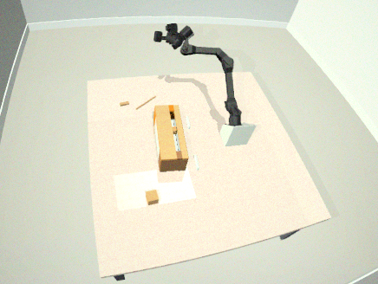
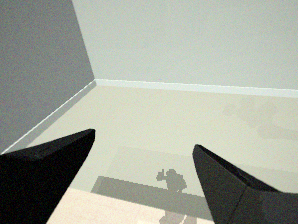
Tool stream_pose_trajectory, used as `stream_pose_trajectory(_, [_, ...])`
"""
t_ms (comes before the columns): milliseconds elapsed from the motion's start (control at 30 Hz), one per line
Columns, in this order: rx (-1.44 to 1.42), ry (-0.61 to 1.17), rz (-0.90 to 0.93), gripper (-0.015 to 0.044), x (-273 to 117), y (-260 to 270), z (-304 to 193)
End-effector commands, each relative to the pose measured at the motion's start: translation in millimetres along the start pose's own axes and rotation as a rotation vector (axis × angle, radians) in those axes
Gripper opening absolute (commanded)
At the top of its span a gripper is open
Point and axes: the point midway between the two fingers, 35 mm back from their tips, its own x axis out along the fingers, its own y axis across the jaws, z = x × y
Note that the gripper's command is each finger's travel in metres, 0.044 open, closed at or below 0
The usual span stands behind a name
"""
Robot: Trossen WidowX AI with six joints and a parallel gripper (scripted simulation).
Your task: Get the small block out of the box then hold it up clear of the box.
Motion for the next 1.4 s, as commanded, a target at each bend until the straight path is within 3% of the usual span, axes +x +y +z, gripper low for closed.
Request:
stream_pose_trajectory(0, [0.003, 0.003, 0.007, 0.0400, 0, 2, -2])
stream_pose_trajectory(367, [0.186, 0.379, 0.377, 0.0400, -65, 108, -123])
stream_pose_trajectory(633, [0.283, 0.840, 0.436, 0.0400, -153, 132, -228])
stream_pose_trajectory(833, [0.297, 1.154, 0.316, 0.0400, -219, 114, -288])
stream_pose_trajectory(1067, [0.250, 1.456, -0.013, 0.0400, -296, 57, -339])
stream_pose_trajectory(1233, [0.171, 1.547, -0.314, 0.0400, -336, 5, -355])
stream_pose_trajectory(1367, [0.163, 1.549, -0.340, 0.0400, -339, 1, -355])
